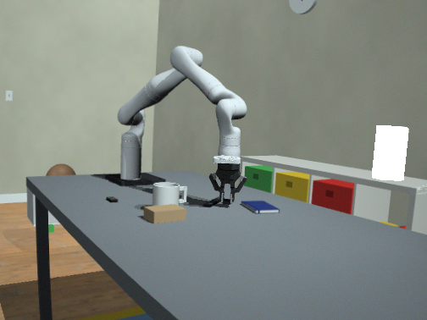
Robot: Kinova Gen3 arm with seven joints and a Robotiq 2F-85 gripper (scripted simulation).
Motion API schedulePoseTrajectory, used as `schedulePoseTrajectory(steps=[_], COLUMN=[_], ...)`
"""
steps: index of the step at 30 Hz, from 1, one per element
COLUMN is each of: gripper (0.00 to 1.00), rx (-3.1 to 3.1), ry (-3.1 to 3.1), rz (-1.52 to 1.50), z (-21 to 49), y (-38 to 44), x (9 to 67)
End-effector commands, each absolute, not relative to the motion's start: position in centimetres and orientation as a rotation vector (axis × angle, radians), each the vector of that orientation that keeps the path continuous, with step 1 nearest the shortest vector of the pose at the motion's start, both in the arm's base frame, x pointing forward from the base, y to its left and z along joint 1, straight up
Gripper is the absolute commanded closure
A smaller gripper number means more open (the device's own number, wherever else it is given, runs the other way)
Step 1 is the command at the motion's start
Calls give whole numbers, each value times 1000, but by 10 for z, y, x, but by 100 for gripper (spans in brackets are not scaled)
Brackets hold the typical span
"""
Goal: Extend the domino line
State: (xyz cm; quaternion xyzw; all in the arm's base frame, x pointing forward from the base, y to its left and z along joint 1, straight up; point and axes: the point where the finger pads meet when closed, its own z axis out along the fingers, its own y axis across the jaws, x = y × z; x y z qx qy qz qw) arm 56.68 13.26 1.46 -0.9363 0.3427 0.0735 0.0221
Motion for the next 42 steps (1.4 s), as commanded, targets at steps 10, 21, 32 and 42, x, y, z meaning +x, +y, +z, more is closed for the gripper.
schedulePoseTrajectory(steps=[10, 21, 32, 42], gripper=[71, 71, 71, 71], rx=[-2898, -2897, -2896, -2890], ry=[1052, 1059, 1060, 1068], rz=[208, 215, 213, 190], z=[84, 118, 122, 127], y=[134, 132, 135, 157], x=[572, 570, 567, 532])
